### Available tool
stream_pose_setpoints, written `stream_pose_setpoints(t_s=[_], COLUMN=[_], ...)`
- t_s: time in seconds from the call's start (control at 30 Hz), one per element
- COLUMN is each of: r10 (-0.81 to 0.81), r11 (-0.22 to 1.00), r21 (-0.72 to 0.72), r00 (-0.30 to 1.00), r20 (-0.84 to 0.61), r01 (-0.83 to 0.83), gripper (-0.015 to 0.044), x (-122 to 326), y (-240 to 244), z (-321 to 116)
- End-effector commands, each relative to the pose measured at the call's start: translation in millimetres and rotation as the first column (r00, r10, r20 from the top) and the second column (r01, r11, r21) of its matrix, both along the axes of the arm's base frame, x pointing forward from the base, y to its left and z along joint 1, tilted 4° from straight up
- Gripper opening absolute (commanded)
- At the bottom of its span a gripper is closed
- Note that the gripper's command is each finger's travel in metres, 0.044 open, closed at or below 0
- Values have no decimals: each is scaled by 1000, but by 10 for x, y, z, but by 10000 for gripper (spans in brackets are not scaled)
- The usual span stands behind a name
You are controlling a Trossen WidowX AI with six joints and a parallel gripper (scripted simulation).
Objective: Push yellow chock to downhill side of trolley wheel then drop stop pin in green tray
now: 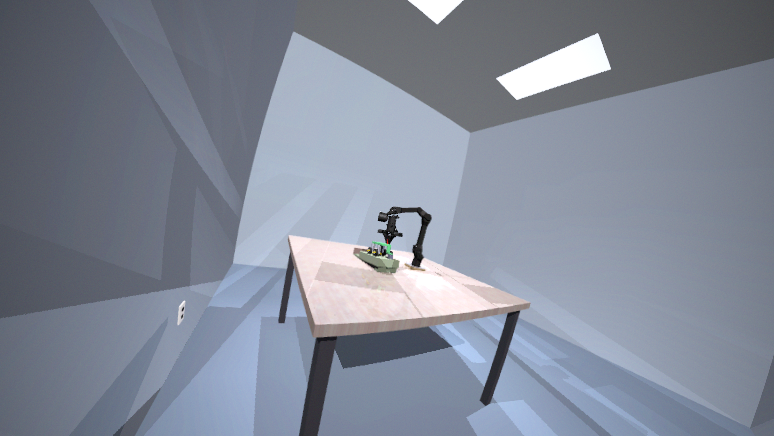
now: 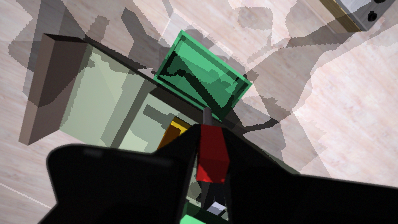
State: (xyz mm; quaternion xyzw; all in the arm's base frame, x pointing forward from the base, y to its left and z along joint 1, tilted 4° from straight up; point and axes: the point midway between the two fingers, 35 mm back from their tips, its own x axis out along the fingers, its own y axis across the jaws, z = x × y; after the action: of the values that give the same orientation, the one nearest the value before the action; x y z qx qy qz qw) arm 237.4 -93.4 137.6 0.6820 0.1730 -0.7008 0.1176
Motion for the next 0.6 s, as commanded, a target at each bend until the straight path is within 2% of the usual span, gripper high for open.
stream_pose_setpoints(t_s=[0.0,0.37,0.57], r10=[-101,-417,-435], r11=[995,904,895], r21=[-26,-98,-102], r00=[995,909,900], r20=[-3,5,7], r01=[100,416,434], gripper=[0,0,0], x=[2,9,10], y=[5,24,25], z=[8,16,16])
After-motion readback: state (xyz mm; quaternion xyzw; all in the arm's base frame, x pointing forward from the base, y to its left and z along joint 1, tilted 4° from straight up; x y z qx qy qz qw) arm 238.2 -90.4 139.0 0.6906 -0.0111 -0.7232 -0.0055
